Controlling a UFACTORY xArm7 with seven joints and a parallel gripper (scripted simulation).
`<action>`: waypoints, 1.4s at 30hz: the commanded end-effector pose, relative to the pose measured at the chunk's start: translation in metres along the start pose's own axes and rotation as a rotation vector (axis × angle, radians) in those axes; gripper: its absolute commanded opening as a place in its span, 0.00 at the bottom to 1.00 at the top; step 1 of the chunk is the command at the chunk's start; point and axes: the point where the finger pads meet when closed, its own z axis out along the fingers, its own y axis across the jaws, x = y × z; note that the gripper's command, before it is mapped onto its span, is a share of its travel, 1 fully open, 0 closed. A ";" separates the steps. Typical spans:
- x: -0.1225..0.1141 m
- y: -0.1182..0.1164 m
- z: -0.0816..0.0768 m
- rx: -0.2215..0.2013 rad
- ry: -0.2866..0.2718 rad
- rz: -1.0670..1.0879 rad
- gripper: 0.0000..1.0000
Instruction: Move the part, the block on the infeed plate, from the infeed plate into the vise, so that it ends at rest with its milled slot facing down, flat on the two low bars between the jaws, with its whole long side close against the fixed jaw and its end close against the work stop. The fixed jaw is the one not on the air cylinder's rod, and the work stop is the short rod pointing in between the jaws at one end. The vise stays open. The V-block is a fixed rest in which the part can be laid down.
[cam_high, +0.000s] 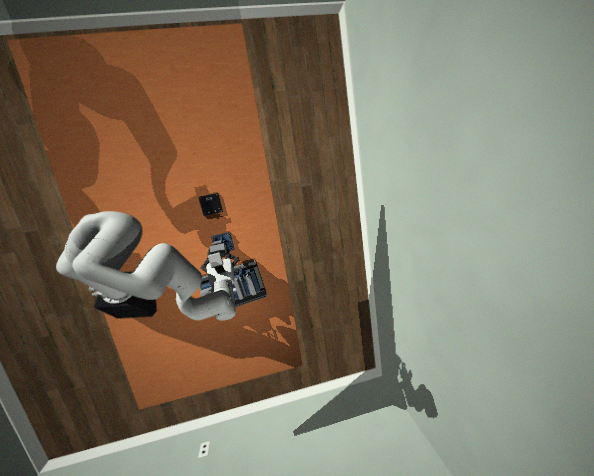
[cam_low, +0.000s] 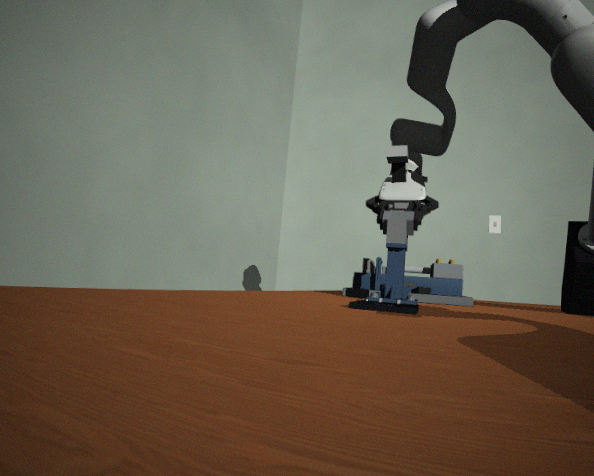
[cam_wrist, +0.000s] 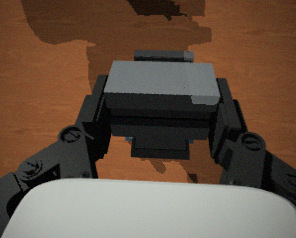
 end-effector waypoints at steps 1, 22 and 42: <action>0.000 0.001 -0.002 -0.003 -0.003 -0.002 0.00; 0.000 0.001 -0.002 -0.003 -0.003 -0.002 0.89; 0.000 0.001 -0.002 -0.003 -0.003 -0.002 0.89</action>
